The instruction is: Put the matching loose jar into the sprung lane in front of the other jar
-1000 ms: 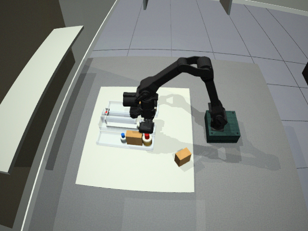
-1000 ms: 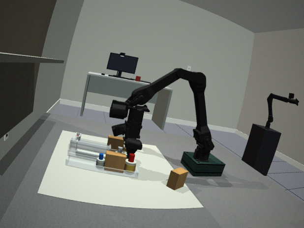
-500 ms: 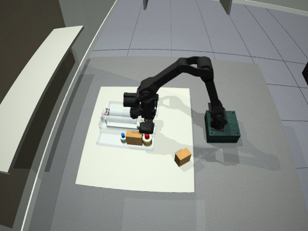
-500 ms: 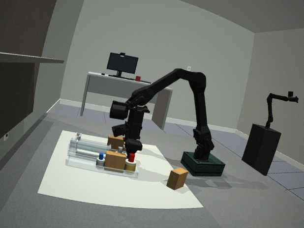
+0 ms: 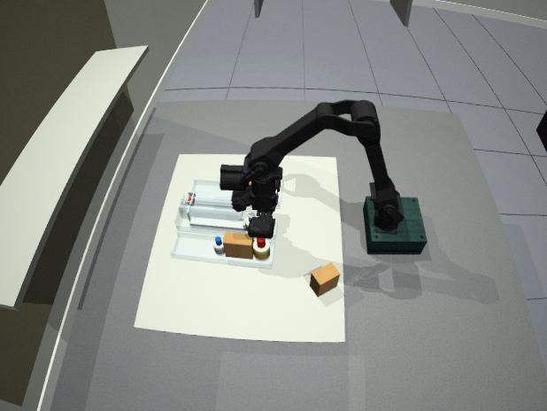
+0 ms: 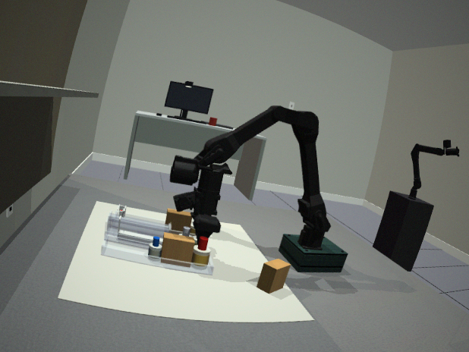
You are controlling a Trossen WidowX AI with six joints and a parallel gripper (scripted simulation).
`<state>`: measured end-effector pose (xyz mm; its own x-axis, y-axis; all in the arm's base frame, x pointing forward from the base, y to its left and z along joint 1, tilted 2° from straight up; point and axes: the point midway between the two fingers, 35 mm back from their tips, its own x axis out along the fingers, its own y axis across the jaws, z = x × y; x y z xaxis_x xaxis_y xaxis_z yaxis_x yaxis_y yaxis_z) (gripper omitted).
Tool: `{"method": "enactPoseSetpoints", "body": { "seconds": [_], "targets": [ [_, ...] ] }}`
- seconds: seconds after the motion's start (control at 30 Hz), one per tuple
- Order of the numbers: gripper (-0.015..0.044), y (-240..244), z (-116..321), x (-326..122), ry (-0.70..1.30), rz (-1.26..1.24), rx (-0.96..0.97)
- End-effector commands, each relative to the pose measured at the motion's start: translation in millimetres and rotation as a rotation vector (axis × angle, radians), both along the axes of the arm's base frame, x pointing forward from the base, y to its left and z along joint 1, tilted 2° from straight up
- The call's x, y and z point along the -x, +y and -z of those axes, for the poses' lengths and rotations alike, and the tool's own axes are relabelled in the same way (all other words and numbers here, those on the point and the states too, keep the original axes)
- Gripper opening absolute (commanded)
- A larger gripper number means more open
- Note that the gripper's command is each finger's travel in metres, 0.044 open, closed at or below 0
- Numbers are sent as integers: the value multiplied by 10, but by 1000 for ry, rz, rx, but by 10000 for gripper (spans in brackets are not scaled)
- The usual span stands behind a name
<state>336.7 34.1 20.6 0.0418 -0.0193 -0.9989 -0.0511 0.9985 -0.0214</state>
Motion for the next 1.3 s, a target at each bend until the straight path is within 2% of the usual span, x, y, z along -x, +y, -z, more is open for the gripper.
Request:
{"method": "enactPoseSetpoints", "body": {
  "seconds": [0.0,1.27],
  "targets": [
    [0,-4,0,-17,-10,-4,3],
    [0,-3,5,59,-10,-4,3]
  ]
}}
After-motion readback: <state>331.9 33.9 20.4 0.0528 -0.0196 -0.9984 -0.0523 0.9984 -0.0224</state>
